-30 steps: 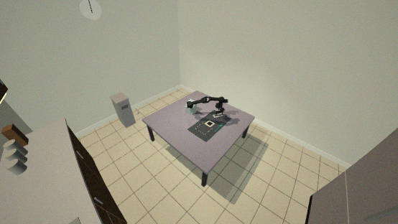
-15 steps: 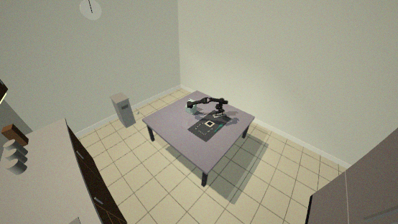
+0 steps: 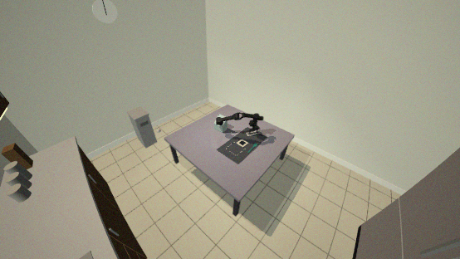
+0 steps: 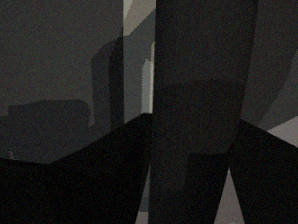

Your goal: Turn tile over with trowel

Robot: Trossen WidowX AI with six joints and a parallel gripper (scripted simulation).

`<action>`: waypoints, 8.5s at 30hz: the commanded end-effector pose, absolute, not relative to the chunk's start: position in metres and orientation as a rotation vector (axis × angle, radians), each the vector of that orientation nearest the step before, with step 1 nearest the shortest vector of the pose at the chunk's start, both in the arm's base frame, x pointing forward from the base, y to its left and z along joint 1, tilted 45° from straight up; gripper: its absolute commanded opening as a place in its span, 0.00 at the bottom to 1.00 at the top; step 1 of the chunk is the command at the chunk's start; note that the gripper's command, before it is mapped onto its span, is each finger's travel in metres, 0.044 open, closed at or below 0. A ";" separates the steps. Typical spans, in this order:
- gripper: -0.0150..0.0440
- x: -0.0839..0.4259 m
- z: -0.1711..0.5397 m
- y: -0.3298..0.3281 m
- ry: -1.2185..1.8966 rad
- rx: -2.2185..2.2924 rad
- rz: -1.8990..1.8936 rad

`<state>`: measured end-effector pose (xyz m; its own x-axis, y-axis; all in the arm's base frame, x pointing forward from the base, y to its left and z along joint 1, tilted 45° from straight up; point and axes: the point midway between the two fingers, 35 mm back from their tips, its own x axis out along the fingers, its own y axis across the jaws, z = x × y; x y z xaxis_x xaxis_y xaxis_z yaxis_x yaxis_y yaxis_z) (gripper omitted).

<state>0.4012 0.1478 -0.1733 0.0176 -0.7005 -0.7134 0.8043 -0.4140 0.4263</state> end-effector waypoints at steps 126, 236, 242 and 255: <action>0.76 0.408 -0.175 0.200 1.157 -0.290 -0.492; 0.76 0.397 -0.175 0.120 0.678 -2.317 0.644; 0.76 0.404 -0.181 0.116 0.677 -2.319 0.643; 0.48 0.406 -0.183 0.115 0.677 -2.319 0.642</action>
<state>0.4047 0.1140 -0.1830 0.7461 -0.3028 -0.5930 -0.6107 -0.6660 -0.4283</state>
